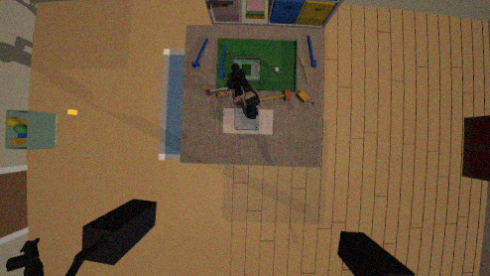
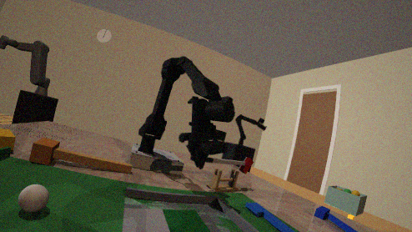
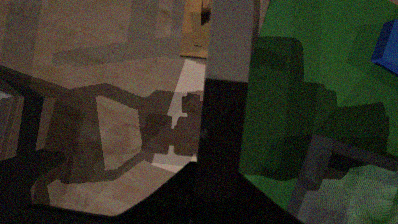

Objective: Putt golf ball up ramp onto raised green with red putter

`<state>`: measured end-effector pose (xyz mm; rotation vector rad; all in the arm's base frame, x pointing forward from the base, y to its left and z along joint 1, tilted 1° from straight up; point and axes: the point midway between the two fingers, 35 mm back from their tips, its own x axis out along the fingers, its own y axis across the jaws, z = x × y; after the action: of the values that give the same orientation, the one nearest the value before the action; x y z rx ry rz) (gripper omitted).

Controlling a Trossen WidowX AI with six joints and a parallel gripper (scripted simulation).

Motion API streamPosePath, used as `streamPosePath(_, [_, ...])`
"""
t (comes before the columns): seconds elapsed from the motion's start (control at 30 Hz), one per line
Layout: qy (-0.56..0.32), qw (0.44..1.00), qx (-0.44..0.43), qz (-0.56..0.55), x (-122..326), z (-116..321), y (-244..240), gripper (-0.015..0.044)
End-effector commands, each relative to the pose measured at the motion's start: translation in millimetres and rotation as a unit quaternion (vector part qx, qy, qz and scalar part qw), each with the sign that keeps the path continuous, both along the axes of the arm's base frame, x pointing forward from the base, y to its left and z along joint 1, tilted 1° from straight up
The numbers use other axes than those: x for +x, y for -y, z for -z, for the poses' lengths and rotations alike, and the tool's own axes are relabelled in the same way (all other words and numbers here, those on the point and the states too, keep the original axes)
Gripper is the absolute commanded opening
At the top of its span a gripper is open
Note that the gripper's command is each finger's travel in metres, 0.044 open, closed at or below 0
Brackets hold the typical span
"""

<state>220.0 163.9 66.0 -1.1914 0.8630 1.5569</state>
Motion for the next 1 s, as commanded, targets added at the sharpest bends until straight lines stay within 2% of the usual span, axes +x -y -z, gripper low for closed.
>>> streamPosePath(0.0, [0.004,1.000,0.007,-0.002,-0.8,-29.5,-0.4,0.0000])
streamPosePath(0.17, [0.004,1.000,0.007,-0.002,-4.4,-51.7,2.1,0.0000])
streamPosePath(0.37, [0.007,1.000,0.001,0.015,3.5,-44.3,7.2,0.0000])
streamPosePath(0.97, [0.021,0.977,-0.032,0.208,61.7,-50.8,89.5,0.0000])
